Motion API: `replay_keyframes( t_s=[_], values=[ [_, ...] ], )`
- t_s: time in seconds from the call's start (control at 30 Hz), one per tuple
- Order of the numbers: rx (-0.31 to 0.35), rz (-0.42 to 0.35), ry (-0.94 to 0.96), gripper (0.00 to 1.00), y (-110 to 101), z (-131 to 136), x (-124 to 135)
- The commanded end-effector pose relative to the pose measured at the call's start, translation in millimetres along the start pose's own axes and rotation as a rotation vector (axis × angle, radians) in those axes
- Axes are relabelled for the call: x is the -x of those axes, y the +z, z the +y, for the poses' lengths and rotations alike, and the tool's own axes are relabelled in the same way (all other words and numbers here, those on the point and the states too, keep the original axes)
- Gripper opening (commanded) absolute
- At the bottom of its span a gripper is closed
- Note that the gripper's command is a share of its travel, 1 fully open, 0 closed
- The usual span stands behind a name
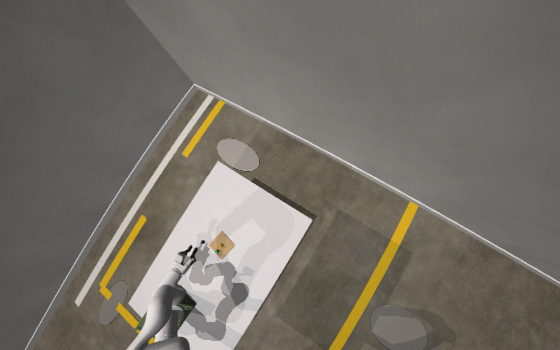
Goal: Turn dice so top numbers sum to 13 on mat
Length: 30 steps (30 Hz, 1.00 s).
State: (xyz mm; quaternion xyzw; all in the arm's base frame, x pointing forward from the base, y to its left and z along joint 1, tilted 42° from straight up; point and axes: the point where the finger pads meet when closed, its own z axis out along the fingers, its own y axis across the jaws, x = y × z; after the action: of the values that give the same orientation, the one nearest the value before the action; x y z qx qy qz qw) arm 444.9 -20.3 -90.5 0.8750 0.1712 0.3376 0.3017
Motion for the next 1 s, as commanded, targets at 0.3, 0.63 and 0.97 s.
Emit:
replay_keyframes(
  t_s=[0.3,0.63,0.97],
  values=[
    [0.009,-0.362,-0.004,0.36,9.9,1.5,-20.7],
    [0.007,-0.634,-0.002,0.36,16.2,1.2,-35.6],
    [0.004,-0.817,0.000,0.36,20.4,0.4,-46.6]
  ],
)
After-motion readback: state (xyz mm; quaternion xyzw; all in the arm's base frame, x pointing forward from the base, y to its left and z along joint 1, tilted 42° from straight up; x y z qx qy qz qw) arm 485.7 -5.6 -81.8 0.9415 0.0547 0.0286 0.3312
